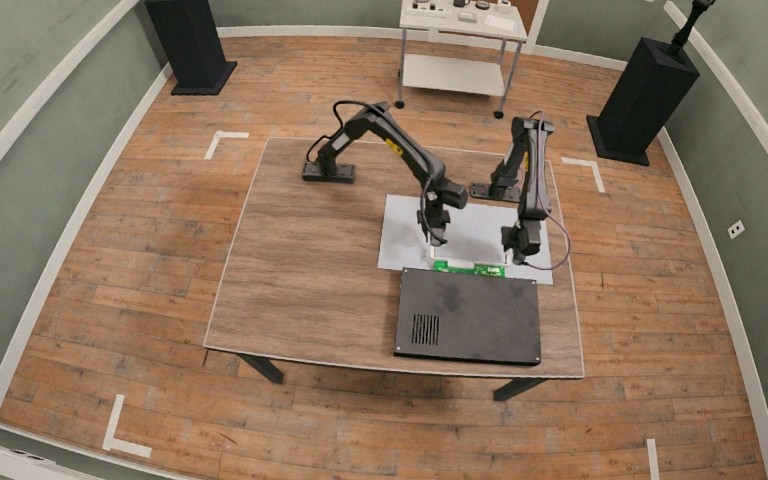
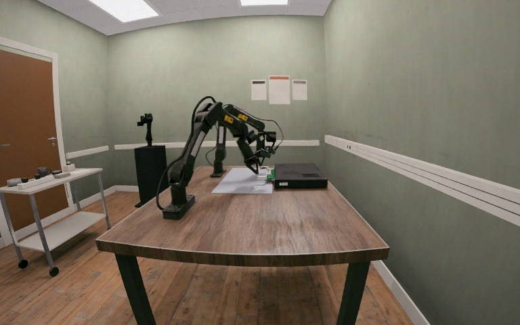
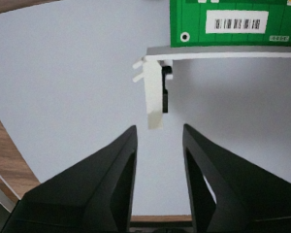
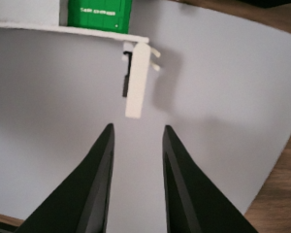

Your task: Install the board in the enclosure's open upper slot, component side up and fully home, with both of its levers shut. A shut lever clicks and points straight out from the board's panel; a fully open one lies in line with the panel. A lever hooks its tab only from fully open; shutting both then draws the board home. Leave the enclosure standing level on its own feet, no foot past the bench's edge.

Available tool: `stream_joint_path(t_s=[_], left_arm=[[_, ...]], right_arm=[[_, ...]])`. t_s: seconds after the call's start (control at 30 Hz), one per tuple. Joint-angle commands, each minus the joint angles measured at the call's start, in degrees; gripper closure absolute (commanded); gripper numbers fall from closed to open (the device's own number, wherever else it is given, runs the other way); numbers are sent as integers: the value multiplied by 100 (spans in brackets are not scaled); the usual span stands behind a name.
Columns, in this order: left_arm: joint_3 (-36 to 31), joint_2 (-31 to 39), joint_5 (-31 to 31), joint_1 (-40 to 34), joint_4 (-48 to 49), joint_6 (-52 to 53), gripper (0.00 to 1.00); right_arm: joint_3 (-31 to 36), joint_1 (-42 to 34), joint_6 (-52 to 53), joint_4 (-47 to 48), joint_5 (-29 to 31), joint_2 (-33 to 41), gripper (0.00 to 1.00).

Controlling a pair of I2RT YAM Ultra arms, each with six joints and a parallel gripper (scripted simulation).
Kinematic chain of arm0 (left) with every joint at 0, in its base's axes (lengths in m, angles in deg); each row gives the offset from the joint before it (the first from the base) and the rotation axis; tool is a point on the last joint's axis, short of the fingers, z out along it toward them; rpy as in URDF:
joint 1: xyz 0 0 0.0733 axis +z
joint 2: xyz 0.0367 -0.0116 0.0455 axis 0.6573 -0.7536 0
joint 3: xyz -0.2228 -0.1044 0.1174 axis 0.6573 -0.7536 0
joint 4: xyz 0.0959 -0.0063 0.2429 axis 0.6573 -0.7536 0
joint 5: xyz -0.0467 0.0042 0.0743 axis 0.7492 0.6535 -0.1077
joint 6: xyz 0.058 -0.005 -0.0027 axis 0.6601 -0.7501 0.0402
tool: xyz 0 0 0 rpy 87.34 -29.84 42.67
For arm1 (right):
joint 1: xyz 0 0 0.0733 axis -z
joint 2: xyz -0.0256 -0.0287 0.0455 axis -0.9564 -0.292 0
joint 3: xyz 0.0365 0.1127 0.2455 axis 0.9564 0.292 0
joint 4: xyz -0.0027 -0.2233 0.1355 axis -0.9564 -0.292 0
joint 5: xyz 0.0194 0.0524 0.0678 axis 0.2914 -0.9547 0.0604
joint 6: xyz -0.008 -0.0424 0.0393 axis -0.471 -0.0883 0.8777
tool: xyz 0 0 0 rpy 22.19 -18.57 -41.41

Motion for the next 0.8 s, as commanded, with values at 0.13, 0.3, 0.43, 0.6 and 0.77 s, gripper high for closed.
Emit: stream_joint_path(t_s=[0.13, 0.3, 0.43, 0.6, 0.77], left_arm=[[-25, 197, -77, 69, 137, -102, 68], [-25, 197, -76, 68, 138, -102, 68], [-25, 197, -76, 68, 138, -103, 68], [10, 143, -28, 33, 67, -101, 68], [-88, 111, -29, 79, 204, -91, 68]], right_arm=[[-1257, 131, 535, -1298, -405, -550, 68], [-1681, 162, 590, -1493, -413, -844, 68], [-1747, 153, 549, -1532, -412, -883, 68], [-1757, 152, 550, -1542, -402, -836, 68], [-1640, 197, 519, -1446, -414, -930, 68]])
